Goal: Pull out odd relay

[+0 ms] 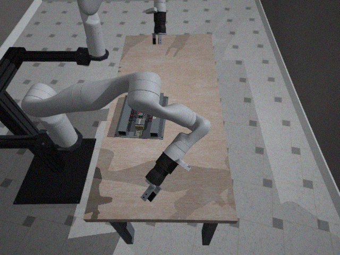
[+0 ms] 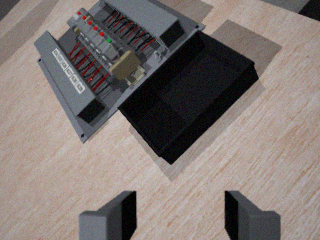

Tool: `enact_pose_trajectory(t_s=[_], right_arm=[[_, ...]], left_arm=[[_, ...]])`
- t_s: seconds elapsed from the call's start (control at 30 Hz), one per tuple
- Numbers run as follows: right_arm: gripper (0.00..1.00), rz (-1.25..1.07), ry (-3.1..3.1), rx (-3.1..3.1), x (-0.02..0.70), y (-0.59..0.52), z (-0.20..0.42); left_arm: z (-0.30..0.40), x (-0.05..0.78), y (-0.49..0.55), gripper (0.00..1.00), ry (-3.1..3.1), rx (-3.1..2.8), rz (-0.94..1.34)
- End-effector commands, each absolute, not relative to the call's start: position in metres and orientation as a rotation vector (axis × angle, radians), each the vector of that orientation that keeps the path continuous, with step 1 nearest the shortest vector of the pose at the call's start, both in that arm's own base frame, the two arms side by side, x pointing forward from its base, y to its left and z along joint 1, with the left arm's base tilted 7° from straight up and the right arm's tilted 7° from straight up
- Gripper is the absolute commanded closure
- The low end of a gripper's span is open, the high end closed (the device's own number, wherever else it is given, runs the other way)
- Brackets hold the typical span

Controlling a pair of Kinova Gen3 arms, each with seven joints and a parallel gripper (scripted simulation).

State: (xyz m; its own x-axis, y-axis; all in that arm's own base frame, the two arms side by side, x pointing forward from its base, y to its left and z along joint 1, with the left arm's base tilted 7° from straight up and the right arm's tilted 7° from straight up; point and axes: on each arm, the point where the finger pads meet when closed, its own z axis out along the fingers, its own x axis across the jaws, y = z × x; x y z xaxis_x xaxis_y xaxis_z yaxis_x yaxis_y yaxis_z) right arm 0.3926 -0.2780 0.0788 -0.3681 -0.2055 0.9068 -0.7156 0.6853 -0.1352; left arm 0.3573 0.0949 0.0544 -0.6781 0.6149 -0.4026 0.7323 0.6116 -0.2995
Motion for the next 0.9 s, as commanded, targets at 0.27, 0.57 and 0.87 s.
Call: enact_pose_trajectory(t_s=[0.27,0.57,0.87], right_arm=[[0.02,0.661,-1.939,0.692,0.393,-0.276,0.081],[0.02,0.673,-1.976,0.656,0.392,-0.272,0.083],[0.02,0.685,-2.012,0.620,0.392,-0.268,0.085]], left_arm=[[0.070,0.340,0.161,0.00,2.652,0.988,-0.540],[0.082,0.320,0.208,0.00,2.710,0.897,-0.458],[0.095,0.294,0.252,0.00,2.767,0.803,-0.378]])
